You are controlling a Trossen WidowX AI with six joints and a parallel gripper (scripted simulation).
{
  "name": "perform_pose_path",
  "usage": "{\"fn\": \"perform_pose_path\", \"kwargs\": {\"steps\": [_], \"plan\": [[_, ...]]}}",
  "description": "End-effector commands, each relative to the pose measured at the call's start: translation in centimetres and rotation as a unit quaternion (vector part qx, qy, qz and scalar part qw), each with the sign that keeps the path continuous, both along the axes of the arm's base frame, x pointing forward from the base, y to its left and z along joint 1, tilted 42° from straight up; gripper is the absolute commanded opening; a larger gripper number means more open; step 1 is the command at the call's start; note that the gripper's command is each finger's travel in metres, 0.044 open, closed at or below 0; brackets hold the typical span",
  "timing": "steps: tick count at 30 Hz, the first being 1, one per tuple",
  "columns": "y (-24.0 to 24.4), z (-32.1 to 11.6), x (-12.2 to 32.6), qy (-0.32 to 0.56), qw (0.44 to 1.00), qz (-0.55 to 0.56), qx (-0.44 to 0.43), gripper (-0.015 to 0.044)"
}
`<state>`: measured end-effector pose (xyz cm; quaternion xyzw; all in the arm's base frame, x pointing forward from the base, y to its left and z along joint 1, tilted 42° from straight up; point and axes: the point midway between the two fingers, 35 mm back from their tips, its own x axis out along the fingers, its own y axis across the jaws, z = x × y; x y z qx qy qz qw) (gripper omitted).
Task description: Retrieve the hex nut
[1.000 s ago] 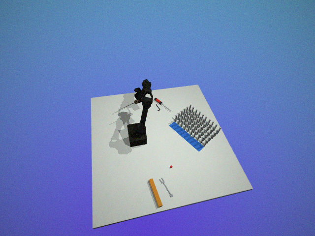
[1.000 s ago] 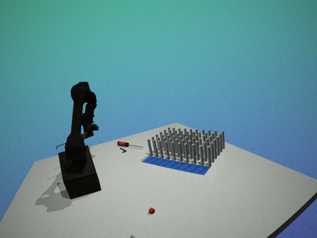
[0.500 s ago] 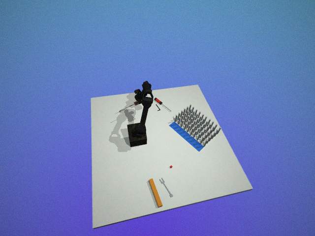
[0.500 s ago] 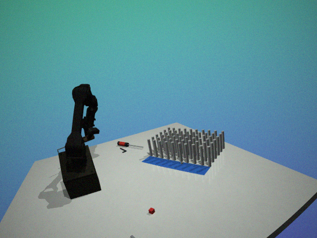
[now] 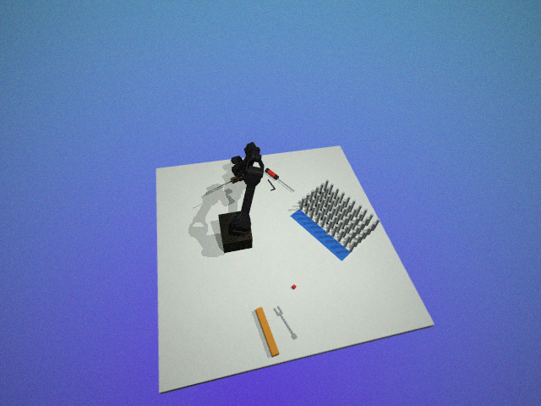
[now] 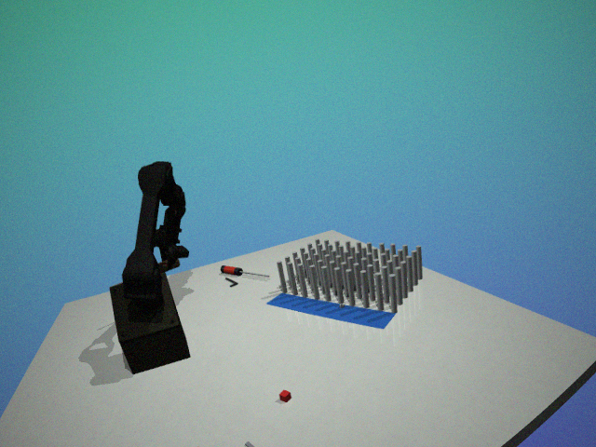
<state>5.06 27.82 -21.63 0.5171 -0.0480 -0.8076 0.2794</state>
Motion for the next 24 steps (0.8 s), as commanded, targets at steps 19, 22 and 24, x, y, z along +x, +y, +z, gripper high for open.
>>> {"fn": "perform_pose_path", "kwargs": {"steps": [19,22,24], "plan": [[-2.0,-2.5,0.3,0.0,1.0,0.001,0.001,0.0],[-2.3,-2.9,0.4,0.0,1.0,0.001,0.001,0.0],[-2.5,-3.1,0.4,0.0,1.0,0.001,0.001,0.0]]}}
